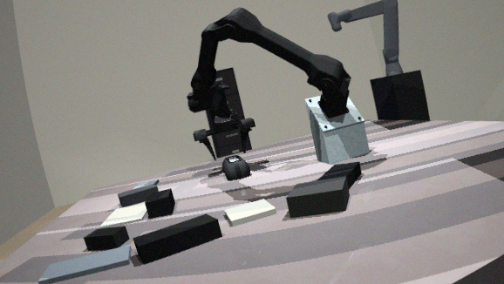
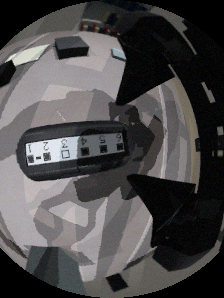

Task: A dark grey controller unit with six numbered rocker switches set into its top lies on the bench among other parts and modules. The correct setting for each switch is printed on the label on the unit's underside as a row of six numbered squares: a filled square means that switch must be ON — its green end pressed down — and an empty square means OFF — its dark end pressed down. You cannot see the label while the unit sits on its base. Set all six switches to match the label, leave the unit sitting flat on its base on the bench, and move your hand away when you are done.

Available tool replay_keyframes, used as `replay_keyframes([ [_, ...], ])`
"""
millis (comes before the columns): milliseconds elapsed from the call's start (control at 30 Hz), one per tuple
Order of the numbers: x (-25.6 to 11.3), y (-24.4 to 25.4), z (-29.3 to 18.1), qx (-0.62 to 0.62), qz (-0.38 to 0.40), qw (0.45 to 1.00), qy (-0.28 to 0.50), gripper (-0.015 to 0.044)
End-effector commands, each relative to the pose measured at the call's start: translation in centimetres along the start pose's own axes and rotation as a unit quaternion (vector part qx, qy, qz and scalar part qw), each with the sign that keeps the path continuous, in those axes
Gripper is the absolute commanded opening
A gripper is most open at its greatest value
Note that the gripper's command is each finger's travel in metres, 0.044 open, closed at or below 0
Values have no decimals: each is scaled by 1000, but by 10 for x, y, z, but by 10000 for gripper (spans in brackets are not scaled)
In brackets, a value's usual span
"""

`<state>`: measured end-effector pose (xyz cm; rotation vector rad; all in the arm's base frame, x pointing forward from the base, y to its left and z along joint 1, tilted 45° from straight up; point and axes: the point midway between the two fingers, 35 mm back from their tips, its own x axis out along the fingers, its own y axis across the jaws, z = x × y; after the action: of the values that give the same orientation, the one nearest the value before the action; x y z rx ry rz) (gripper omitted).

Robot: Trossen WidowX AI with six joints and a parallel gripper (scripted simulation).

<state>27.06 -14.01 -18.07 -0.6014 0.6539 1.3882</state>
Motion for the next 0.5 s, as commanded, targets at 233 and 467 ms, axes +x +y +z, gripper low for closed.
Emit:
replay_keyframes([
  [233,20,3,2,3,0,1000,-4,440],
  [467,28,3,3,3,-1,1000,-5,440],
])
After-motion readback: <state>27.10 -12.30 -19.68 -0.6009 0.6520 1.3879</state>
